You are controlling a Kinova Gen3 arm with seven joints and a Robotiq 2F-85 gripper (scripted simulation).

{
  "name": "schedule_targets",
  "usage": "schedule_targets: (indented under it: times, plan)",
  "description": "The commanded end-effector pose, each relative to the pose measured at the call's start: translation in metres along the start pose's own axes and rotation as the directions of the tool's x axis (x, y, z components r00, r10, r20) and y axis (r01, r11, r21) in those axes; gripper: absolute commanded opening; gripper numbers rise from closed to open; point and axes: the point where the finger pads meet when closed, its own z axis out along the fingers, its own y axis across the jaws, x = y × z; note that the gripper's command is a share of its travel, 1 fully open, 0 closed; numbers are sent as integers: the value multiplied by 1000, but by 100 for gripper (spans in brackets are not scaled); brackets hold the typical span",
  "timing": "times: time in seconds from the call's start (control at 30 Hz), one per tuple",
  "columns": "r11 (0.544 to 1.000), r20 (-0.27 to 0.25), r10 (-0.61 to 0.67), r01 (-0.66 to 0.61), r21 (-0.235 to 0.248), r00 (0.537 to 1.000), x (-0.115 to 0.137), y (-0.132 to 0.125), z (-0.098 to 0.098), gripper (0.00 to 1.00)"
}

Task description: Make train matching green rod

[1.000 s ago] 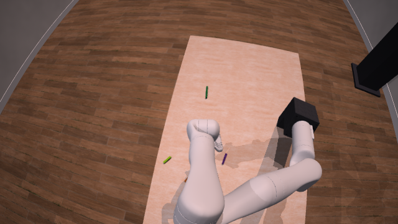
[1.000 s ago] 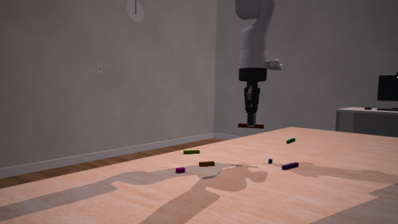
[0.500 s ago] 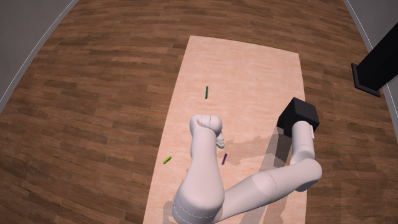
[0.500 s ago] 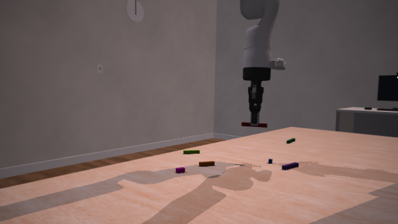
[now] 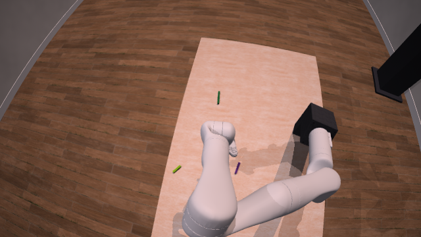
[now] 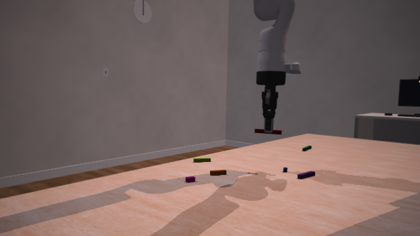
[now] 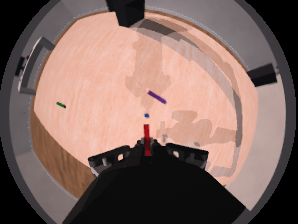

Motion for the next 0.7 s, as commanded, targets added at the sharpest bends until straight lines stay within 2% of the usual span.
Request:
schedule_targets:
  times: [0.0,0.2,0.67]
  plan:
    - [1000,0,3,-3,1,1000,2,0,6,5]
    - [1000,0,3,-3,1,1000,2,-1,18,5]
    - [1000,1,0,0,2,1000,1,-4,76,5]
